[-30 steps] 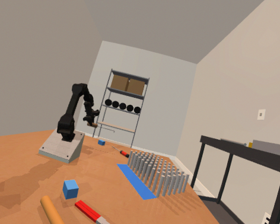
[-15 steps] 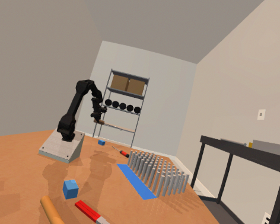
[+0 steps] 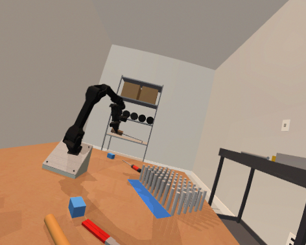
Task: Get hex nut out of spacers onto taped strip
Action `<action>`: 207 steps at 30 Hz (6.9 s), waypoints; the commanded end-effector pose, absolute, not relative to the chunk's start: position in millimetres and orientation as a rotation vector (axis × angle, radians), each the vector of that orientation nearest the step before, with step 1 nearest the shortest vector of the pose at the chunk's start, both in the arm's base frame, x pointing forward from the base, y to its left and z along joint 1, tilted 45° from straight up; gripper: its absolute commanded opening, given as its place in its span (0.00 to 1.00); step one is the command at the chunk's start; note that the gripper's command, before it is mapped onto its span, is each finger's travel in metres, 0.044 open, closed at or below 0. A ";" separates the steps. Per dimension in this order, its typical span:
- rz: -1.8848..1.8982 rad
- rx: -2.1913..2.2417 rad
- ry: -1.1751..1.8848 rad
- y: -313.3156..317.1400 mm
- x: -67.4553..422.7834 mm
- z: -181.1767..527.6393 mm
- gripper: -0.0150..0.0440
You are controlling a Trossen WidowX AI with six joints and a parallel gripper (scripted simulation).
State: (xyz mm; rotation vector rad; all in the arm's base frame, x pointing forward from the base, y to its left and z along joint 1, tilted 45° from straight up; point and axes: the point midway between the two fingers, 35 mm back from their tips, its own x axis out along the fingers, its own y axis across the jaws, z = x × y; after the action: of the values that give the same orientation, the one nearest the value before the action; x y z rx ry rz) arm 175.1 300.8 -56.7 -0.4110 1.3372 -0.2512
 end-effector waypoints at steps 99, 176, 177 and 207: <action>0.022 -0.655 1.384 -142.1 256.6 47.9 0.25; 0.020 -0.653 1.380 -130.9 301.5 32.0 0.25; 0.020 -0.653 1.380 -130.7 302.2 31.8 0.25; 0.020 -0.652 1.379 -125.6 320.4 25.3 0.25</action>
State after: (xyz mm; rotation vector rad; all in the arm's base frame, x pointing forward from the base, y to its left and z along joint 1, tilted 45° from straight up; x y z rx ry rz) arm 314.5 -127.8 23.7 -0.6489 1.3921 0.0226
